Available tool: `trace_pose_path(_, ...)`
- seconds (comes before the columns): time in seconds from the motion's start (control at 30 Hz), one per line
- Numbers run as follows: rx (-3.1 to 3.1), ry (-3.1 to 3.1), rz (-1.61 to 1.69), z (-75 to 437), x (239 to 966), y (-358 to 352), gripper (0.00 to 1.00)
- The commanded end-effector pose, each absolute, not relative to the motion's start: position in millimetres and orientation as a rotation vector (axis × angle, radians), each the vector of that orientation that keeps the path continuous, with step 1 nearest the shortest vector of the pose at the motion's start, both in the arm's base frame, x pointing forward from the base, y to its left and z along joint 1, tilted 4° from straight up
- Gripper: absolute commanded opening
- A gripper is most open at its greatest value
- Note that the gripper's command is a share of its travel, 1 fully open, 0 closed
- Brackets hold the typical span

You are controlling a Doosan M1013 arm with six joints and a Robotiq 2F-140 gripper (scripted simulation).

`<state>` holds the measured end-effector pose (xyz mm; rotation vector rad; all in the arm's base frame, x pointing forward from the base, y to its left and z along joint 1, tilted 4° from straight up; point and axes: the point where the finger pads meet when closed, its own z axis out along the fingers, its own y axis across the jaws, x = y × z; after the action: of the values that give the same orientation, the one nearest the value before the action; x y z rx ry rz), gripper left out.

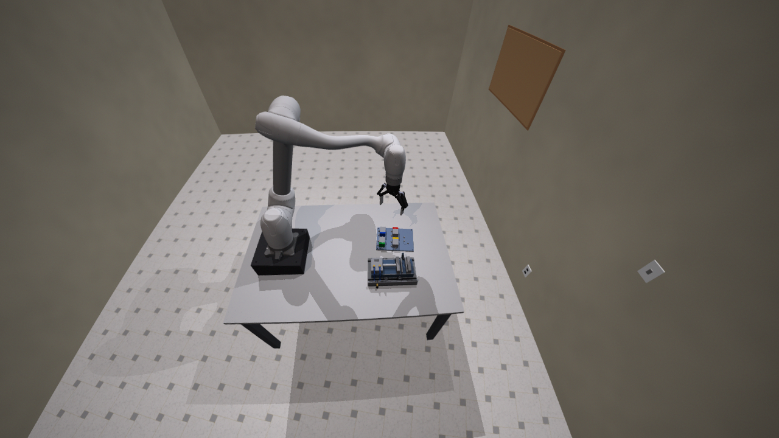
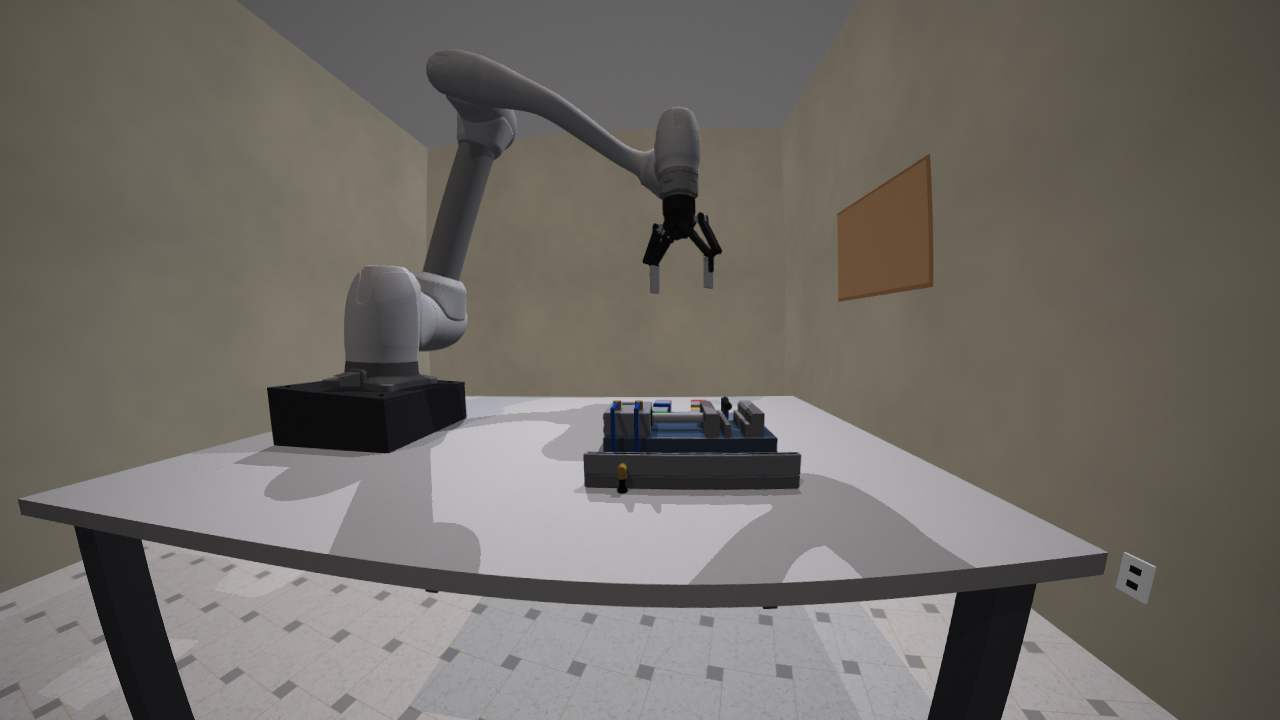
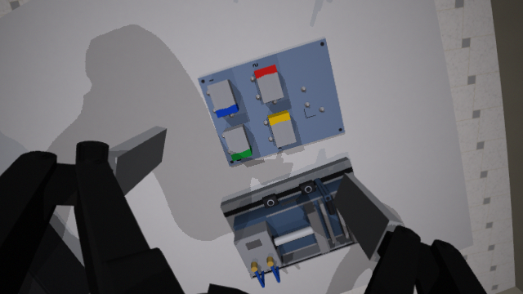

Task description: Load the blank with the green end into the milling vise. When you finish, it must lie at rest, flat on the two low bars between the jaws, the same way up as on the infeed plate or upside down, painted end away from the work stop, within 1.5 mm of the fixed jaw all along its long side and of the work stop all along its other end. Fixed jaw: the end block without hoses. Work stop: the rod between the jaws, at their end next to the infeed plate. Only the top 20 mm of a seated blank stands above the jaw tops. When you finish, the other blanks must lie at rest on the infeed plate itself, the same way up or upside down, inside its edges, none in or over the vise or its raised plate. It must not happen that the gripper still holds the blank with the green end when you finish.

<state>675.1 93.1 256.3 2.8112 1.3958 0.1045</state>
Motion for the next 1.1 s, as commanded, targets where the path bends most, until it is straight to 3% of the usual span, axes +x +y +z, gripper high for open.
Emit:
trace_pose_path(0.0,2.782,1.452,0.105,256.4,675.0,93.0,1.00)
trace_pose_path(1.07,2.404,1.995,0.102,256.4,675.0,93.0,1.00)
